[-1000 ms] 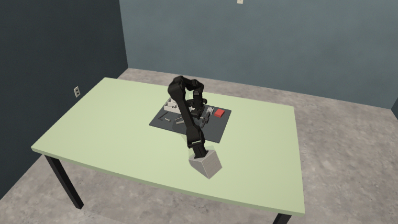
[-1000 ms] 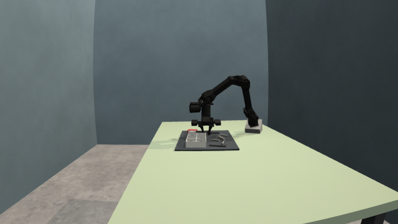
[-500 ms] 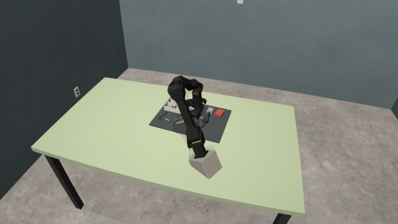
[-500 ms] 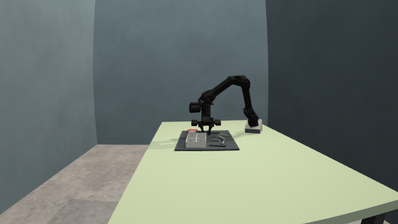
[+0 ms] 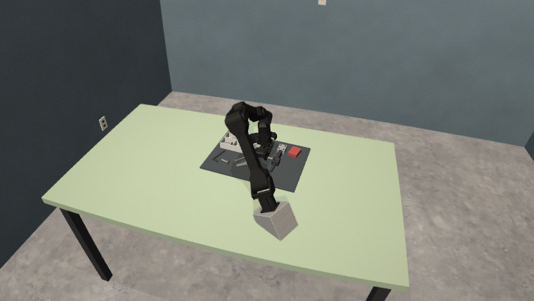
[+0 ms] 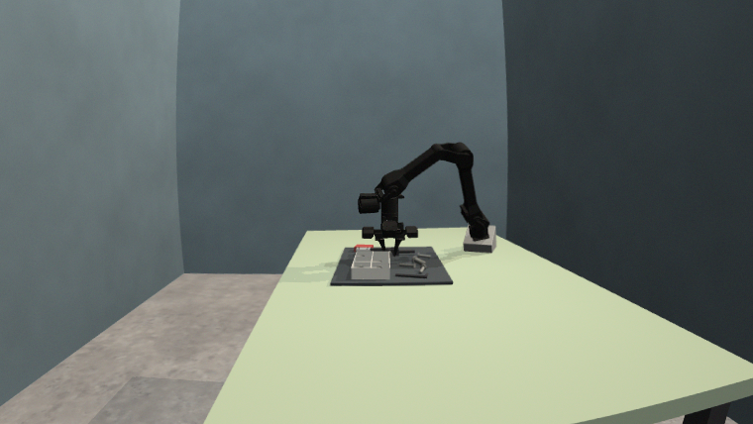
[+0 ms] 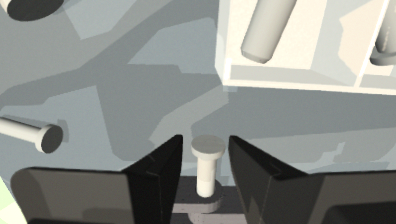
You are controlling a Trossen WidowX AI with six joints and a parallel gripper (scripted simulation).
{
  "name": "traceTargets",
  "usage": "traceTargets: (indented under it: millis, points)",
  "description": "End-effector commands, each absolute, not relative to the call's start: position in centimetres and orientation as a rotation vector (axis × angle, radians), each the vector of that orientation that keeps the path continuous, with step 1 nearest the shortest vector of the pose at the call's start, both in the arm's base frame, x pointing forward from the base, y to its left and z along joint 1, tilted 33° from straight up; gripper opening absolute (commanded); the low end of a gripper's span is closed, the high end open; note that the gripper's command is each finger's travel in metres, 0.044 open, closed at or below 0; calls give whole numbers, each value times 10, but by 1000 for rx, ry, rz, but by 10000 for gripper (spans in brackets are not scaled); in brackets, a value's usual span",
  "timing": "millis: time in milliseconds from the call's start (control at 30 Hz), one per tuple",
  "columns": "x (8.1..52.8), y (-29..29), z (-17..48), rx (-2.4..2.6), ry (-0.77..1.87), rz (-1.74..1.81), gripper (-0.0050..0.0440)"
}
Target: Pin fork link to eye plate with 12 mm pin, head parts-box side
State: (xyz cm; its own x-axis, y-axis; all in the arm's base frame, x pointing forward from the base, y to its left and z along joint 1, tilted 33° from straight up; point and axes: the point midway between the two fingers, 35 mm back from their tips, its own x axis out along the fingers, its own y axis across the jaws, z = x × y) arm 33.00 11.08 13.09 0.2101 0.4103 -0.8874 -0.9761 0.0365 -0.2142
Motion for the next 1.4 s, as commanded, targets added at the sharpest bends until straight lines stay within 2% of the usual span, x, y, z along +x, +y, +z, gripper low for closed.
traceTargets:
  millis: [0, 767, 800, 1367]
  points:
    - [333, 111, 148, -1016, 697, 1196, 140]
    - [333, 111, 148, -1016, 697, 1196, 140]
    - [333, 111, 148, -1016, 697, 1196, -50]
    - [333, 111, 148, -1015, 696, 1197, -50]
